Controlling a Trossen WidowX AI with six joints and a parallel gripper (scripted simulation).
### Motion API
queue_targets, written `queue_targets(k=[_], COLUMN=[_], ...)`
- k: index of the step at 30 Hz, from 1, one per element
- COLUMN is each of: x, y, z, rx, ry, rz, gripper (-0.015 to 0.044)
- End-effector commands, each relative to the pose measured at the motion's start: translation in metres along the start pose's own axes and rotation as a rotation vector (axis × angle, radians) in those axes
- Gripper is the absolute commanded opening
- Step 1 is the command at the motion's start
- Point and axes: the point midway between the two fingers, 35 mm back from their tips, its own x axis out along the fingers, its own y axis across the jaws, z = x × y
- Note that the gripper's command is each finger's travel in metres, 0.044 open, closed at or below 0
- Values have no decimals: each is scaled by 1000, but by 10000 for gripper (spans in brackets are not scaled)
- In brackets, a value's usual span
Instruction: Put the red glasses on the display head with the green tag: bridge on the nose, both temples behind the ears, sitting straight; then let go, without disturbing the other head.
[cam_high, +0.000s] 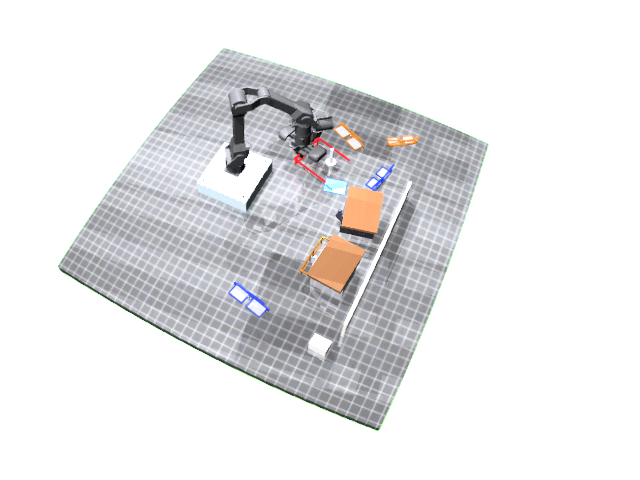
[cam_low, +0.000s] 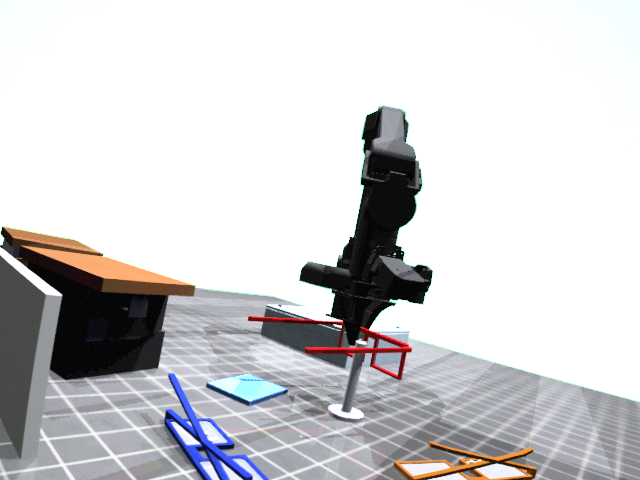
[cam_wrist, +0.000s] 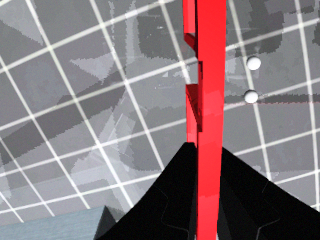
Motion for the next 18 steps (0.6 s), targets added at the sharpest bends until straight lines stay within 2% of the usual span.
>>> queue_targets(k=[1,13,18], x=[1,0,-12], y=[0,0,-1], z=[0,7,9], rx=[2,2,2], ry=[3,3,3], rz=[1,1,1], gripper=[0,0,0])
